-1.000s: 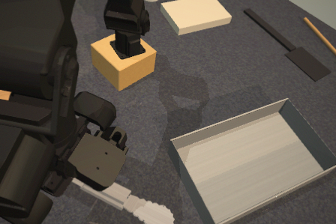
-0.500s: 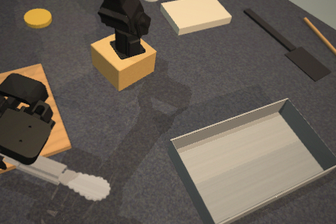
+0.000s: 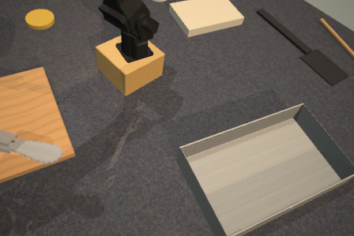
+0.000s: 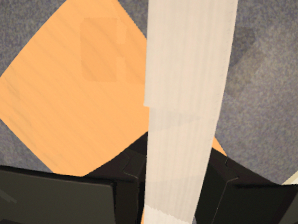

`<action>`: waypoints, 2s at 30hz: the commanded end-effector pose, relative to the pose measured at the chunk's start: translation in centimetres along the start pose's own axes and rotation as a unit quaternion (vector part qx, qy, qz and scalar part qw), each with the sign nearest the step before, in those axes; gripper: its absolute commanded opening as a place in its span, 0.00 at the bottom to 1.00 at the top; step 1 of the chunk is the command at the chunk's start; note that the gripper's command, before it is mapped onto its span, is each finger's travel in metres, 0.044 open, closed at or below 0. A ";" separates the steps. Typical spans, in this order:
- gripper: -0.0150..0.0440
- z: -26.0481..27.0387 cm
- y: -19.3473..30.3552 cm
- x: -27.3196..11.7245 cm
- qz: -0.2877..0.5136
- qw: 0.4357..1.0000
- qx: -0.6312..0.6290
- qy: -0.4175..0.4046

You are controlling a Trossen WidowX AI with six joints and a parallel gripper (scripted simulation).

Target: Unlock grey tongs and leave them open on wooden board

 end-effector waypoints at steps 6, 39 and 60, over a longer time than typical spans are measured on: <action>0.00 2.1 5.2 -0.3 0.007 0.999 -0.036 0.001; 0.00 5.9 10.6 -0.7 0.117 0.987 -0.107 -0.001; 0.00 6.3 7.9 -2.2 0.322 0.940 -0.106 0.028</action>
Point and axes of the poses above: the point midway between the two fingers, 35 mm back from their tips, its own x axis out along the fingers, its own z axis across the jaws, y = z × x, the point moved 4 cm from there along -x, back along the fingers, and after that the axes turned 3 degrees about x, right-handed, at the moved point
